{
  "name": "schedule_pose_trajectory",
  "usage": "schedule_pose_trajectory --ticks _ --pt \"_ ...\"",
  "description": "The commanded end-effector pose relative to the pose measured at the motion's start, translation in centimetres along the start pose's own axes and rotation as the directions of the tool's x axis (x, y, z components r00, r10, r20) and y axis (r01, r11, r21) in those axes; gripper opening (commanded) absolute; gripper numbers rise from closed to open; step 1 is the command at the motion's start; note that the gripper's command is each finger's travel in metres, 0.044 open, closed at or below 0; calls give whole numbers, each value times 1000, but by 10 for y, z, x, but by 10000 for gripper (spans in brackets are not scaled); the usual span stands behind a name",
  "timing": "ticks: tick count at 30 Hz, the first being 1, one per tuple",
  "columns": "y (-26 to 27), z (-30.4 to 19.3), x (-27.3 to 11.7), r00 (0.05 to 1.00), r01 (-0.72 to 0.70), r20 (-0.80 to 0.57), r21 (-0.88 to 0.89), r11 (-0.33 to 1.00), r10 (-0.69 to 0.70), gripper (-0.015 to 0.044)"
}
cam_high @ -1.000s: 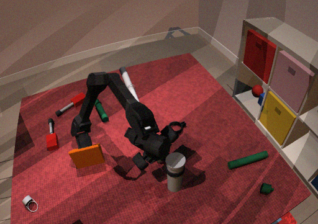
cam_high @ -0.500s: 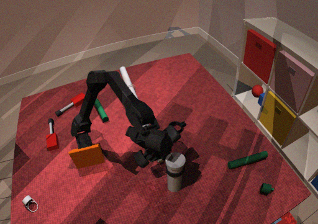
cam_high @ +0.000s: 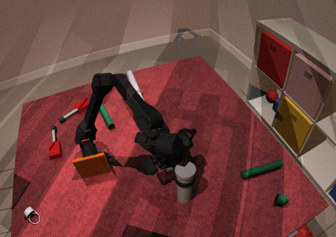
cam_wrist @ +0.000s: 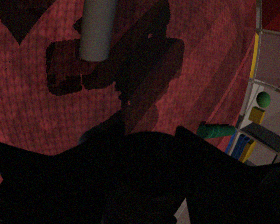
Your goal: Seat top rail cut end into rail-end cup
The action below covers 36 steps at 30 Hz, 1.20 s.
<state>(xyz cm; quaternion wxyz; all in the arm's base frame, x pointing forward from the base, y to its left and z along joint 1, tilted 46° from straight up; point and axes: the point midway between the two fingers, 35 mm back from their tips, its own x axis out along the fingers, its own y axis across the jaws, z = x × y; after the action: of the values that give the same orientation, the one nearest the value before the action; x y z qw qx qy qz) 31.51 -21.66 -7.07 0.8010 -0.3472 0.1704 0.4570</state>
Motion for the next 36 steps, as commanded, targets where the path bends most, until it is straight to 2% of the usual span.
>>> schedule_pose_trajectory --ticks 1,25,36 --pt "-3 0 2 1000 0 -16 19 1000 0 0" --pt "0 0 0 1000 -1 1 -4 1000 1 0" --pt "-1 2 -1 1000 -1 0 -4 1000 1 289"
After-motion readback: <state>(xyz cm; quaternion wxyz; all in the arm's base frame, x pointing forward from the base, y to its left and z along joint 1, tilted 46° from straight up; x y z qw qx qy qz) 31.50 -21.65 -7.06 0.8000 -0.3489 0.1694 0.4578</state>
